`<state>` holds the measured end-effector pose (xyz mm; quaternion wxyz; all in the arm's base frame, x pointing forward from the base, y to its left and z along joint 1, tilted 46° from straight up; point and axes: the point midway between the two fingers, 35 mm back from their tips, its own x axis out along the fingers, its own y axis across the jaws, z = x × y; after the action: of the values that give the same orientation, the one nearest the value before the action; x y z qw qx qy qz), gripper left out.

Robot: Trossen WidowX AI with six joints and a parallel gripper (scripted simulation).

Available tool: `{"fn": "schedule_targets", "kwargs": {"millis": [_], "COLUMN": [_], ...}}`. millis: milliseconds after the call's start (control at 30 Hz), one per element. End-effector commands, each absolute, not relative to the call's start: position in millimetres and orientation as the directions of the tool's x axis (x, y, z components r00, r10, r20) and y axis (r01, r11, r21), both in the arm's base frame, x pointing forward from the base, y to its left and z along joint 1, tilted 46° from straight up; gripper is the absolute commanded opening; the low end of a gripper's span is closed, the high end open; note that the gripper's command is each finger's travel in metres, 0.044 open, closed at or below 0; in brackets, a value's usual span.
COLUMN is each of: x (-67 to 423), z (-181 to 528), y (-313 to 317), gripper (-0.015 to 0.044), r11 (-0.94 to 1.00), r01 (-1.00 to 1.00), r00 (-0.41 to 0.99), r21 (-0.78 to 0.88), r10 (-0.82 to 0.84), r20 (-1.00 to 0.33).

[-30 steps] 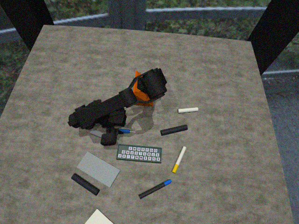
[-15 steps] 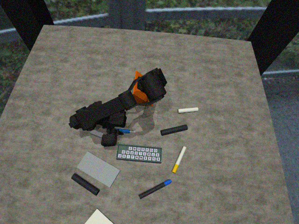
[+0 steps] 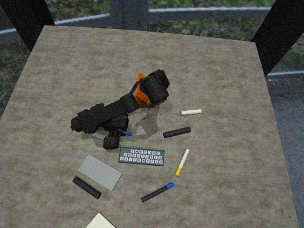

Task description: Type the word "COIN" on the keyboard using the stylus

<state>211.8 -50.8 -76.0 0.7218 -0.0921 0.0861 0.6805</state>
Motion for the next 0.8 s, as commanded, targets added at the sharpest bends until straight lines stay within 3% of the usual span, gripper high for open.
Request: {"fn": "schedule_targets", "kwargs": {"millis": [0,767], "x": [211.8,212.0], "z": [-76.0,-42.5], "y": [-51.1,-82.8], "gripper": [0.0000,0.0000], "r11": [0.056,0.032], "r01": [-0.998,-0.999], "r00": [0.059,0.027], "r21": [-0.017,0.013], "r10": [0.966,0.962], "r20": [-0.251,-0.273]}}
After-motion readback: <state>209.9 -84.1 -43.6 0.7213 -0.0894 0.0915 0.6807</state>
